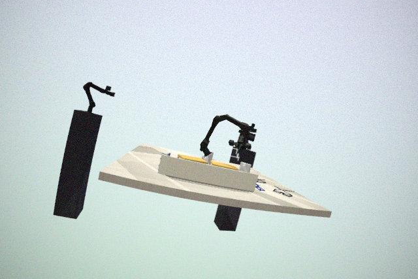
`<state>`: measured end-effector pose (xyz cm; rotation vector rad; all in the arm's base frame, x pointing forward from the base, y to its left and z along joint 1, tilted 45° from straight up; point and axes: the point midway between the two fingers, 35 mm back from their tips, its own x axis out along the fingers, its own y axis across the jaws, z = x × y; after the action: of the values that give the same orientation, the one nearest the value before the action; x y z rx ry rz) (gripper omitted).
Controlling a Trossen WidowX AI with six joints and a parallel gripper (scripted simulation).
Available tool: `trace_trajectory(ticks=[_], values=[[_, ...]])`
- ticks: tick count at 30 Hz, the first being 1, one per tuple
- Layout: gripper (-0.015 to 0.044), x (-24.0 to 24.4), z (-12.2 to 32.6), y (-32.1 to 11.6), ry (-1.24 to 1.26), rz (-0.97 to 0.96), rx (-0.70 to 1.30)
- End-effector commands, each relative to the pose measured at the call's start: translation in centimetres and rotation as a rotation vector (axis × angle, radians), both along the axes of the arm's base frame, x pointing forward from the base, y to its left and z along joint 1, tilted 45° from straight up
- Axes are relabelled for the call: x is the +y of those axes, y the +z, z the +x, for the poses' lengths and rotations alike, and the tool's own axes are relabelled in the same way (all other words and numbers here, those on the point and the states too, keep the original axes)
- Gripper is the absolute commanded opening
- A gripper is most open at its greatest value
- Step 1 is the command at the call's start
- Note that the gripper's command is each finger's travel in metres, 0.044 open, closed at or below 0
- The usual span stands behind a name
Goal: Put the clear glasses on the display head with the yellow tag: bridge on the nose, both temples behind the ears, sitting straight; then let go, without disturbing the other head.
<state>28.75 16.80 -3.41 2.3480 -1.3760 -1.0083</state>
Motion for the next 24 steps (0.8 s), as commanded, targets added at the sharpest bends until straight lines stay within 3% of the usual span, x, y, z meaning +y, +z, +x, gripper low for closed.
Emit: trace_trajectory(ticks=[1, 24], values=[[0.0, -0.4, 0.1, 0.4, -0.083, 0.06, -0.116], [0.0, -3.3, 0.5, 1.4, -0.595, 0.328, -0.807]])
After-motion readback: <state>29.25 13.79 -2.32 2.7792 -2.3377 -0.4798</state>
